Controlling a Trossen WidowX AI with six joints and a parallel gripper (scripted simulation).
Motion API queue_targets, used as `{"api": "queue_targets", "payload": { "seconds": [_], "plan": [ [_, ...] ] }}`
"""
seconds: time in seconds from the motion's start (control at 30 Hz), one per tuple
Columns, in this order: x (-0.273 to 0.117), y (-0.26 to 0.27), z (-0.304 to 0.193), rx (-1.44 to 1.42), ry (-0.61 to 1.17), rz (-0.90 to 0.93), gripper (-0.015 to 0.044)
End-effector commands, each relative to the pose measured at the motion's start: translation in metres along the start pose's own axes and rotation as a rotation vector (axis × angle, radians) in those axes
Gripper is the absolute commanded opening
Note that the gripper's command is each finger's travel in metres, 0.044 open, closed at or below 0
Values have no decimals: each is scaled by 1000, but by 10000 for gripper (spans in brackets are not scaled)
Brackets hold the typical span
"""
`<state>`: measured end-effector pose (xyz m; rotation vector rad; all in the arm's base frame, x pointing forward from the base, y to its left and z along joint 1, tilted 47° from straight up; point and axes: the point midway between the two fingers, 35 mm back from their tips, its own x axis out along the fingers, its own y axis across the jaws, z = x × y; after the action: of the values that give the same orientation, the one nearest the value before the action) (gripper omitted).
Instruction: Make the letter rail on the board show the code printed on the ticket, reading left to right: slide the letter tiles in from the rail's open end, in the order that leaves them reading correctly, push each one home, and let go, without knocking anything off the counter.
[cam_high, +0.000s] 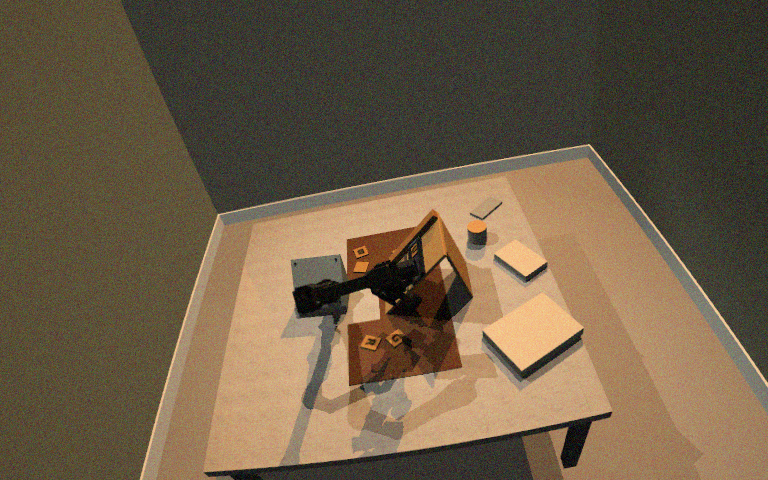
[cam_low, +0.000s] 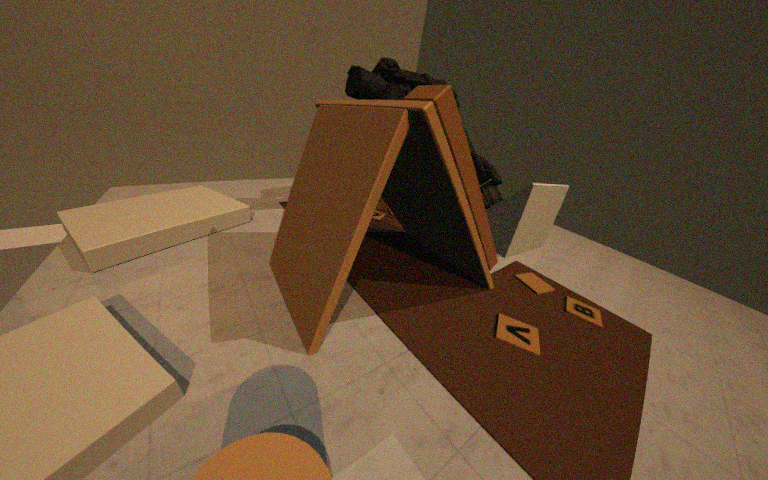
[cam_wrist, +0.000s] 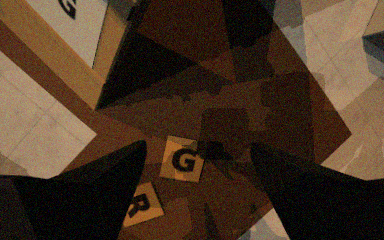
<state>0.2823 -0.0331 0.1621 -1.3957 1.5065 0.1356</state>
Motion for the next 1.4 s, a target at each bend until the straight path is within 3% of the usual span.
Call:
{"api": "queue_targets", "payload": {
  "seconds": [0.0,0.4,0.67,1.37],
  "plan": [
    [41,4,-47,177,120,44,340],
    [48,4,-58,207,142,52,340],
    [79,6,-64,207,143,50,340],
    [92,7,-66,207,143,50,340]
  ]
}}
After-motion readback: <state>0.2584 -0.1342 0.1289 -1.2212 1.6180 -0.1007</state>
